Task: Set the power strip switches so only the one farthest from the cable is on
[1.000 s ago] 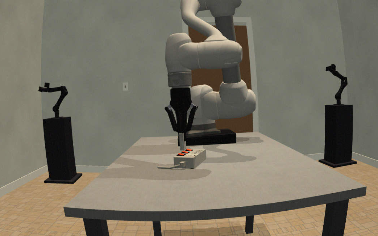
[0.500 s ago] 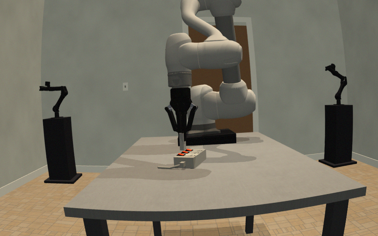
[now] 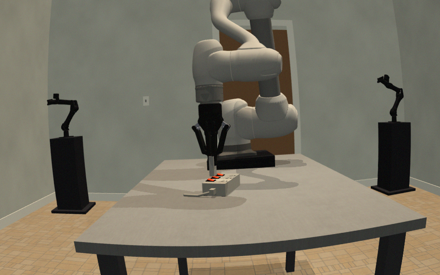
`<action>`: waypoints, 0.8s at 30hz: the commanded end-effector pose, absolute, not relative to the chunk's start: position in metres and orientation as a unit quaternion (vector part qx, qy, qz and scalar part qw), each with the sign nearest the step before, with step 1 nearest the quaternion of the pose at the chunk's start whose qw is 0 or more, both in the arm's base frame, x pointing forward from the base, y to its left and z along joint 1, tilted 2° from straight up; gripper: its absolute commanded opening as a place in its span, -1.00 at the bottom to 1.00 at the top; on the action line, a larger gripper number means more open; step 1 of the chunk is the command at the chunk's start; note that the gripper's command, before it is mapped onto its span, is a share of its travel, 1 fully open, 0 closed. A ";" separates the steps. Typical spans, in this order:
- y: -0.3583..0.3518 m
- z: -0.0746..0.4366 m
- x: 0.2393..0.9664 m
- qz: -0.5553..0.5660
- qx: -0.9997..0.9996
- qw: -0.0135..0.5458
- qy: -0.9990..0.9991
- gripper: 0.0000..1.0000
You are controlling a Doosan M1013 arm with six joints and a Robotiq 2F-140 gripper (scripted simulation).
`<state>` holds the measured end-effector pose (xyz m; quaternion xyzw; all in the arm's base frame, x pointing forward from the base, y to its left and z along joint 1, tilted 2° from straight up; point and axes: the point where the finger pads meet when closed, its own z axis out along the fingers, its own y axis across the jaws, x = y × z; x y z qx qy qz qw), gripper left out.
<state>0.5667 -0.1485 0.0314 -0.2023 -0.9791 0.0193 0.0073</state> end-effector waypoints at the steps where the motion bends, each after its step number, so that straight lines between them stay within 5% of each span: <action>1: -0.149 0.031 0.567 0.019 -0.202 0.007 -0.979 -1.00; 24: -0.149 0.026 0.567 0.019 -0.202 0.007 -0.979 -1.00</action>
